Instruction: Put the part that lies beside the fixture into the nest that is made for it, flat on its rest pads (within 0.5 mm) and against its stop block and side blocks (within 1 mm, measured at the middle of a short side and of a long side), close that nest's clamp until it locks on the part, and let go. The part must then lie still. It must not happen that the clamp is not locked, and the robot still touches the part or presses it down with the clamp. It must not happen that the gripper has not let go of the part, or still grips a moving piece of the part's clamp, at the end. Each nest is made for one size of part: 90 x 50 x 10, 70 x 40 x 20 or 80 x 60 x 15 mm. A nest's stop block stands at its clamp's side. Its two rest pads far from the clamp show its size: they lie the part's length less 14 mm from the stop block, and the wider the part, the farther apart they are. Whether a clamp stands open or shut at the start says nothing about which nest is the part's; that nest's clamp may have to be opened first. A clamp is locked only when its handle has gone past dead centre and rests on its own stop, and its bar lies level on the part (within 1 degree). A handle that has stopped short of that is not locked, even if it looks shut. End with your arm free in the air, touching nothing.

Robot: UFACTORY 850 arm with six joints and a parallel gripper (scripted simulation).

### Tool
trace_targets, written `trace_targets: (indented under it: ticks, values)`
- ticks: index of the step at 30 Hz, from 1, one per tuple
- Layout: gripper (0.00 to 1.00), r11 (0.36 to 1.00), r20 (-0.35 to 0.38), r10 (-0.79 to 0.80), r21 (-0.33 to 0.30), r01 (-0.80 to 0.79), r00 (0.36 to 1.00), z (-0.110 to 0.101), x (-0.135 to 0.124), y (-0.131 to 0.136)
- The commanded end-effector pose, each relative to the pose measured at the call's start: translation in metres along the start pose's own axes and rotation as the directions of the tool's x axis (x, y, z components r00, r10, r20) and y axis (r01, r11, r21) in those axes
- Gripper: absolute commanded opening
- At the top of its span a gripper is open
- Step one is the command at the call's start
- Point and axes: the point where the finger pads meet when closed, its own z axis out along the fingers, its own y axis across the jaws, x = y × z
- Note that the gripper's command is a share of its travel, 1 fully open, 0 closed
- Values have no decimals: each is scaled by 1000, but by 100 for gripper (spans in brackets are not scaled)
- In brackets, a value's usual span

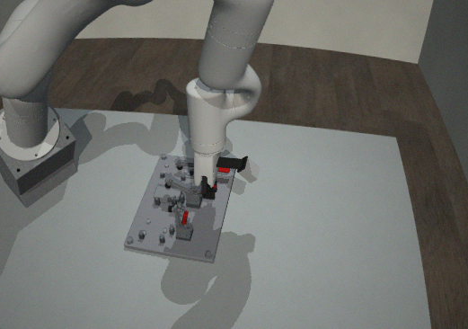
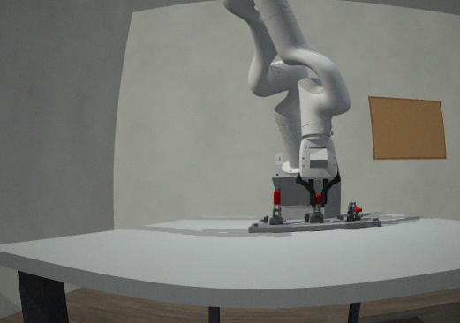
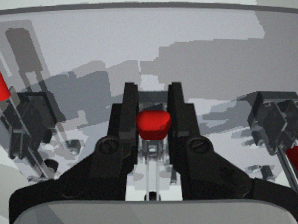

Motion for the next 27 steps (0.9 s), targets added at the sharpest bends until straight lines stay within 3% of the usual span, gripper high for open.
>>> trace_targets:
  ticks: [1,27]
  values:
    - [0,1000,0,0,0,0,1000,2,3,0]
    - [0,1000,-1,0,0,0,1000,17,12,0]
